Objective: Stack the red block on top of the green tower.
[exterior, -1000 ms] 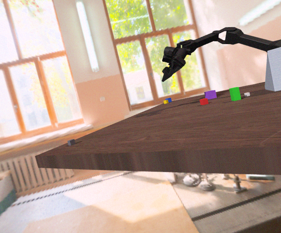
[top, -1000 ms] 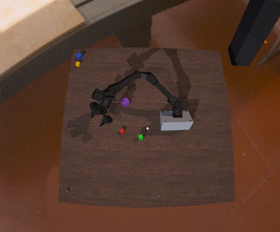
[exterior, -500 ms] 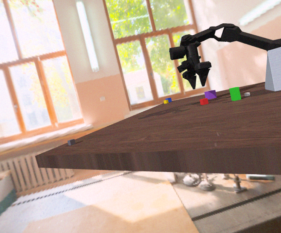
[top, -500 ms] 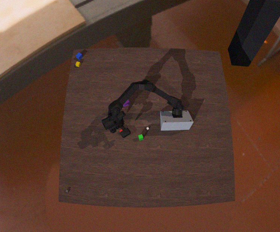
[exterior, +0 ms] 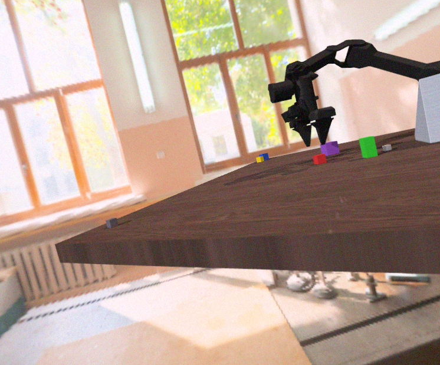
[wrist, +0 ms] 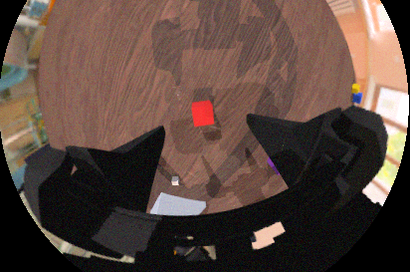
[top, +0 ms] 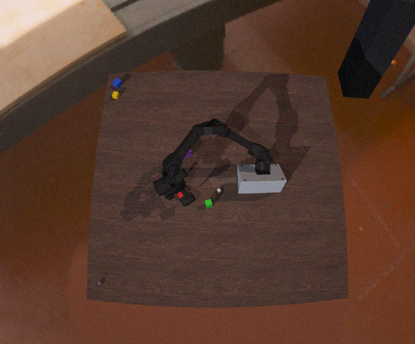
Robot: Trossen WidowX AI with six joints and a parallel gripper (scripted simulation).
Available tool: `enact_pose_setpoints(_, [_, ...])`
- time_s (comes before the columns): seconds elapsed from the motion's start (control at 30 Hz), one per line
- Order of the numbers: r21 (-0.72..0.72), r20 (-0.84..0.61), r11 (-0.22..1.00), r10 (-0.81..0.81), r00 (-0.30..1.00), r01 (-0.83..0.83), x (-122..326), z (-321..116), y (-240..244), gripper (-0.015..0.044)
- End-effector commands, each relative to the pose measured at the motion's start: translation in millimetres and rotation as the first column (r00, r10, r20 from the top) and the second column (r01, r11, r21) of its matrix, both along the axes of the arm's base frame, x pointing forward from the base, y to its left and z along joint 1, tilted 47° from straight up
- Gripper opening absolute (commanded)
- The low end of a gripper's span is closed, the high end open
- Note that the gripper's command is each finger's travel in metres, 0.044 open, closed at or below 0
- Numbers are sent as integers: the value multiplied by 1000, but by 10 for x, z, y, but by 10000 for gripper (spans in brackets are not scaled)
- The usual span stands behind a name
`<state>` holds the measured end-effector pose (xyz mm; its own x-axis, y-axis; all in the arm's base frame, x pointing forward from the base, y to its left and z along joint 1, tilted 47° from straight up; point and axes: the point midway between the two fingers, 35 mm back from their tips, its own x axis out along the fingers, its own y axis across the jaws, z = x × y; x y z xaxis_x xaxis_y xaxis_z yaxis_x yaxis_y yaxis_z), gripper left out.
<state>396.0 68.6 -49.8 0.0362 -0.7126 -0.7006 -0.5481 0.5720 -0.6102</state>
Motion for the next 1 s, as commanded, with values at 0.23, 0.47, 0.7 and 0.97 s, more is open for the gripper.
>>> enact_pose_setpoints(0.23, [-7, -7, 1000, 0, 1000, 0, -22, -129, -138, 440])
enact_pose_setpoints(0.47, [-8, -7, 1000, 0, 1000, 0, -17, -209, -220, 440])
enact_pose_setpoints(0.7, [-8, -7, 1000, 0, 1000, 0, -16, -288, -303, 440])
enact_pose_setpoints(0.97, [-9, -7, 1000, 0, 1000, 0, -17, -348, -369, 440])
